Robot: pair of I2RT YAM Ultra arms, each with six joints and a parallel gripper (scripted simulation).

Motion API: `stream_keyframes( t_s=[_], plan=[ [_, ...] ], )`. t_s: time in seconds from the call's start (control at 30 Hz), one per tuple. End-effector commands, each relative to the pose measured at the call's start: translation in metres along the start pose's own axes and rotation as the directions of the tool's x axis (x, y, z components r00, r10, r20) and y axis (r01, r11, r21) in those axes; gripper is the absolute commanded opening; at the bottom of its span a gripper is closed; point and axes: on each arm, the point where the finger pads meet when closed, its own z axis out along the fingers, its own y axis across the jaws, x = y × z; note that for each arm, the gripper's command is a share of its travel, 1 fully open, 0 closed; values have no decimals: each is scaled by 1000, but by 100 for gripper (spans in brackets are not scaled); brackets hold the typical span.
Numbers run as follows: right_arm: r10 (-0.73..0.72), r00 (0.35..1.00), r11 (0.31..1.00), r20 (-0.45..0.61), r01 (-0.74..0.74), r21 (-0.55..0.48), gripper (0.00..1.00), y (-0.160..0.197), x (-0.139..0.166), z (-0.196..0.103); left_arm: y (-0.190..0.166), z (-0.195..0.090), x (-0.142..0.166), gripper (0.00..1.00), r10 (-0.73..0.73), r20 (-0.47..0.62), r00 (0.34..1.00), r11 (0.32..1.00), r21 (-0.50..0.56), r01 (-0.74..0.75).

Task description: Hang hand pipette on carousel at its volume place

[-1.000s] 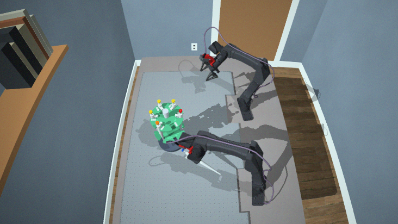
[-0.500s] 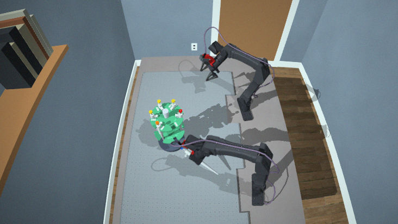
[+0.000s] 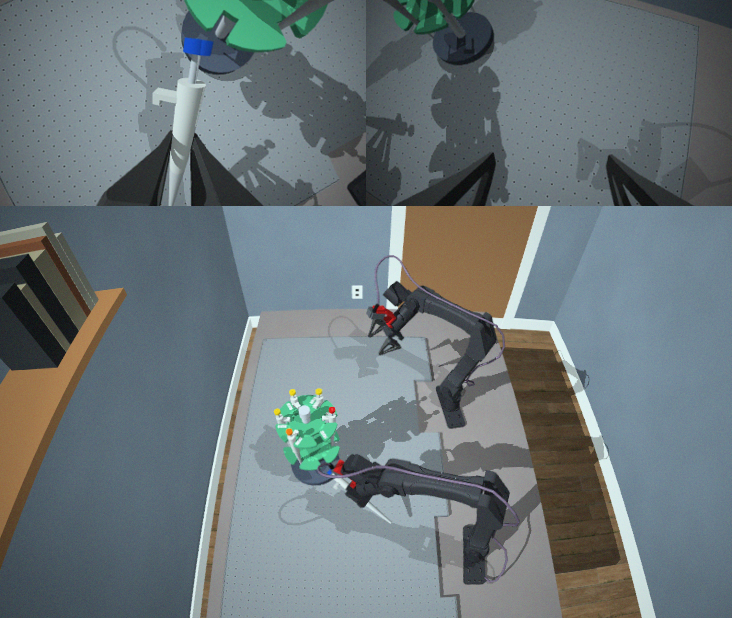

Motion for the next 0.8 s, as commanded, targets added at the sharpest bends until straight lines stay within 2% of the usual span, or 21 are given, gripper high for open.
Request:
stream_keyframes(
  t_s=[0.0, 0.07, 0.6, 0.63, 0.77],
  plan=[
    [-22, 999, 1000, 37, 22, 15, 100, -4, -11, -6, 5, -22, -29, 12, -8, 214, 977, 1000, -8, 10],
    [-22, 999, 1000, 37, 22, 15, 100, -4, -11, -6, 5, -25, -34, 12, -6, 285, 958, 1000, -8, 9],
    [-22, 999, 1000, 37, 22, 15, 100, -4, -11, -6, 4, -34, -46, 12, 5, 318, 948, 1000, -11, -2],
    [-22, 999, 1000, 37, 22, 15, 100, -4, -11, -6, 5, -27, -37, 12, -5, 325, 946, 1000, -7, 8],
    [-22, 999, 1000, 37, 22, 15, 100, -4, -11, -6, 5, -31, -43, 12, -4, 393, 919, 1000, -7, 7]
  ],
)
